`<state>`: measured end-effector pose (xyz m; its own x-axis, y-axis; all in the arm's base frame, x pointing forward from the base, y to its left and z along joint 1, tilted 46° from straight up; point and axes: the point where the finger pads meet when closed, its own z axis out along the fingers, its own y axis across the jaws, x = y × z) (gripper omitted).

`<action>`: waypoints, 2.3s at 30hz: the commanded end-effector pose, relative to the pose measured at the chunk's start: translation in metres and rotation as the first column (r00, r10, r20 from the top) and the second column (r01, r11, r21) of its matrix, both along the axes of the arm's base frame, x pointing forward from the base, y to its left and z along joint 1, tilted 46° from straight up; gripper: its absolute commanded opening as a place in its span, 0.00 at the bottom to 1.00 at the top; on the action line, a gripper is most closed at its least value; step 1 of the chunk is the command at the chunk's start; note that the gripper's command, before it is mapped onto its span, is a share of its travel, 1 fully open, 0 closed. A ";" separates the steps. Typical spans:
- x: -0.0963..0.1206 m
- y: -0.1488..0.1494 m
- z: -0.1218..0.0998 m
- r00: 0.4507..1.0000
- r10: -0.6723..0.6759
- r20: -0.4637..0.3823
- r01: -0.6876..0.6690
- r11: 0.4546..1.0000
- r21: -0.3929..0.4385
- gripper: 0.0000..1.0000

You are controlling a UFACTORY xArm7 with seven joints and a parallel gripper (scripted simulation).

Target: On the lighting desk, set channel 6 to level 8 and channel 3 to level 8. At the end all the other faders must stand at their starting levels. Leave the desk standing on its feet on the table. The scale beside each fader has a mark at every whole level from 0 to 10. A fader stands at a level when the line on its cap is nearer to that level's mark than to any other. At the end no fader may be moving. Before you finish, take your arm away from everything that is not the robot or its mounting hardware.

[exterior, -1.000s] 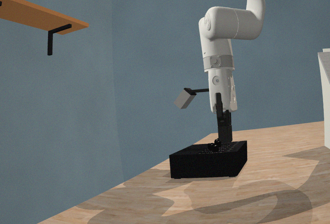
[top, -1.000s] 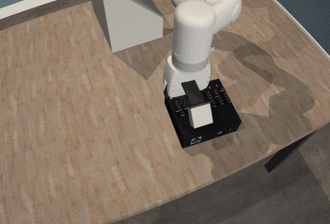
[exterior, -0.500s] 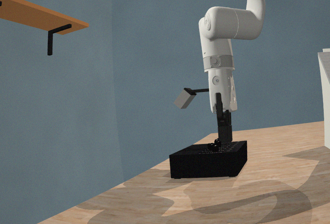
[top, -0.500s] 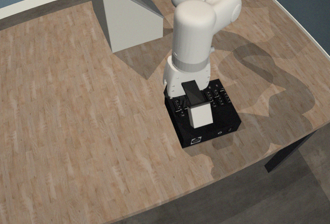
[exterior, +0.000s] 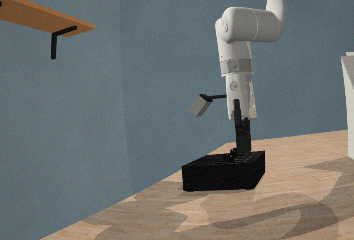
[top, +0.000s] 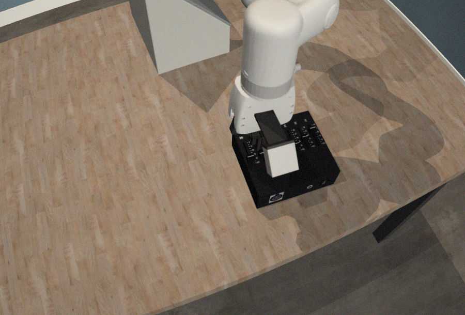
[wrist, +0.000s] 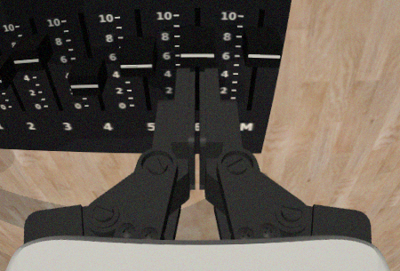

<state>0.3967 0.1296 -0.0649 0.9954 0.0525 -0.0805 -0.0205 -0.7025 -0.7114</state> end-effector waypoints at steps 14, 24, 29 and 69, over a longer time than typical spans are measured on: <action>0.002 -0.014 0.012 1.000 -0.003 0.003 0.003 1.000 -0.002 0.00; 0.004 -0.030 0.028 1.000 -0.003 0.003 0.003 1.000 -0.002 0.00; 0.004 -0.030 0.028 1.000 -0.003 0.003 0.003 1.000 -0.002 0.00; 0.011 -0.086 0.083 1.000 -0.003 0.003 0.003 1.000 -0.002 1.00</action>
